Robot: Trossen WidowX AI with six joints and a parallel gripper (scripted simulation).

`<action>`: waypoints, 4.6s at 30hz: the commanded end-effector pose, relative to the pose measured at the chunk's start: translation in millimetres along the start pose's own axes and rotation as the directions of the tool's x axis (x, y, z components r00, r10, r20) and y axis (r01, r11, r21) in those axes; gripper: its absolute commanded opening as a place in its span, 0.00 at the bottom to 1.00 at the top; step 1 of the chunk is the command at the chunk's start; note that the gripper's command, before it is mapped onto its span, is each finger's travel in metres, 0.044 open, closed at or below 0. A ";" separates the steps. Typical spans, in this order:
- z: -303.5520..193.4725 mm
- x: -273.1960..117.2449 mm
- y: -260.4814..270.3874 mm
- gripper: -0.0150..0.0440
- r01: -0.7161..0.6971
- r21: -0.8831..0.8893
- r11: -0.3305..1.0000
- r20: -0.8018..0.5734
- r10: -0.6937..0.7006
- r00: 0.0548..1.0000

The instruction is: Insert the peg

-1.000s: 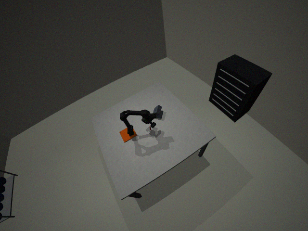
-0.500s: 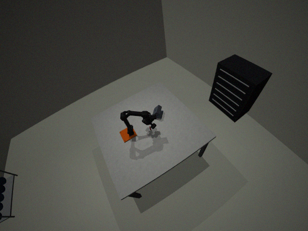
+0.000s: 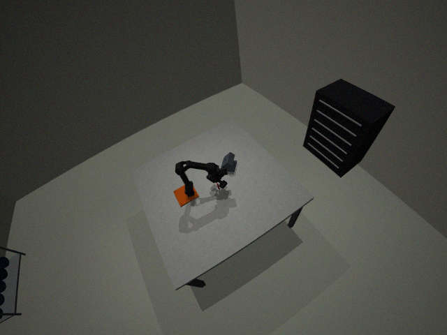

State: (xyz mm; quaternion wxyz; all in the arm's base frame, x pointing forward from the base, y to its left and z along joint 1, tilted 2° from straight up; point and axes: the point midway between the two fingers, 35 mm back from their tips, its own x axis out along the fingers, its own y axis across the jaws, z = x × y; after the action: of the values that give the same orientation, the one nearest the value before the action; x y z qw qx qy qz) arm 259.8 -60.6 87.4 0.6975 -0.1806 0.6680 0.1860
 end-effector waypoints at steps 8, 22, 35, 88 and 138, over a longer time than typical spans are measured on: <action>-2.4 17.7 2.8 1.00 -0.006 -0.003 1.000 -0.004 0.006 1.000; -1.4 14.6 1.5 0.47 -0.002 -0.002 1.000 -0.002 0.002 1.000; -1.2 12.9 1.3 0.25 -0.002 -0.002 1.000 -0.002 0.002 1.000; 23.2 -65.6 6.4 0.25 0.059 -0.198 0.978 -0.053 -0.071 0.996; 68.4 -70.6 31.3 0.25 0.161 -0.552 0.818 -0.086 -0.248 0.965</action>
State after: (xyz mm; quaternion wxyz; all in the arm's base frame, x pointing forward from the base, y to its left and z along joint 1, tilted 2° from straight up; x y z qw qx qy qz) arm 298.0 -3.3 159.6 0.5857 -0.4422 0.6220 0.2731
